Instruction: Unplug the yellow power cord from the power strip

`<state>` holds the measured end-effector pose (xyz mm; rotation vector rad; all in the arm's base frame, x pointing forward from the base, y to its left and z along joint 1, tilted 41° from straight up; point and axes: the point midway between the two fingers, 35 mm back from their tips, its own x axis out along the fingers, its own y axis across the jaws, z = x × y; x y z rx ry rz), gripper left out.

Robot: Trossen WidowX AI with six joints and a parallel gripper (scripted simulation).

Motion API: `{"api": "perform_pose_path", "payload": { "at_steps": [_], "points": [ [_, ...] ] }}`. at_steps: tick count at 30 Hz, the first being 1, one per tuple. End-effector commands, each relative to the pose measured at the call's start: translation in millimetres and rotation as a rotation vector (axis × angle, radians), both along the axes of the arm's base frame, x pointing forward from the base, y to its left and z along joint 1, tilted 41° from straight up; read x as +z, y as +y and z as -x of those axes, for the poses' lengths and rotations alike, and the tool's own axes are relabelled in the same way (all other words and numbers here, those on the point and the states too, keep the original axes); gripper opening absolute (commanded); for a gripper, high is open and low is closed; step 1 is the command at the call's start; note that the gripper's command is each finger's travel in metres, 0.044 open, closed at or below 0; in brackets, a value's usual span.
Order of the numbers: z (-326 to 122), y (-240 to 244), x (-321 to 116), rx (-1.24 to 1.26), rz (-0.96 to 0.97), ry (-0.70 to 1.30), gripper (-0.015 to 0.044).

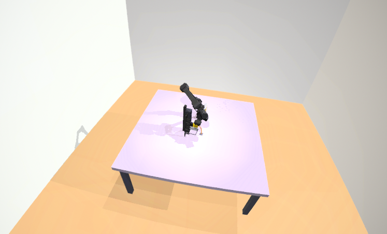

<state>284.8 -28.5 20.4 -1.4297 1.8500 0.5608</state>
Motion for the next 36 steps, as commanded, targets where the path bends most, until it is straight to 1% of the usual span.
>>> {"api": "perform_pose_path", "payload": {
  "at_steps": [1, 13, 27, 31, 36],
  "points": [
    [3, -6, 5, 0.002, 0.004, 0.005, 0.0160],
    [7, -17, 14, 0.001, 0.005, 0.005, 0.0160],
    [9, -24, 5, 0.001, 0.006, 0.005, 0.0160],
    [8, -22, 7, -0.001, 0.003, 0.001, 0.0055],
    [8, -22, 7, -0.001, 0.003, 0.001, 0.0022]
  ]
}}
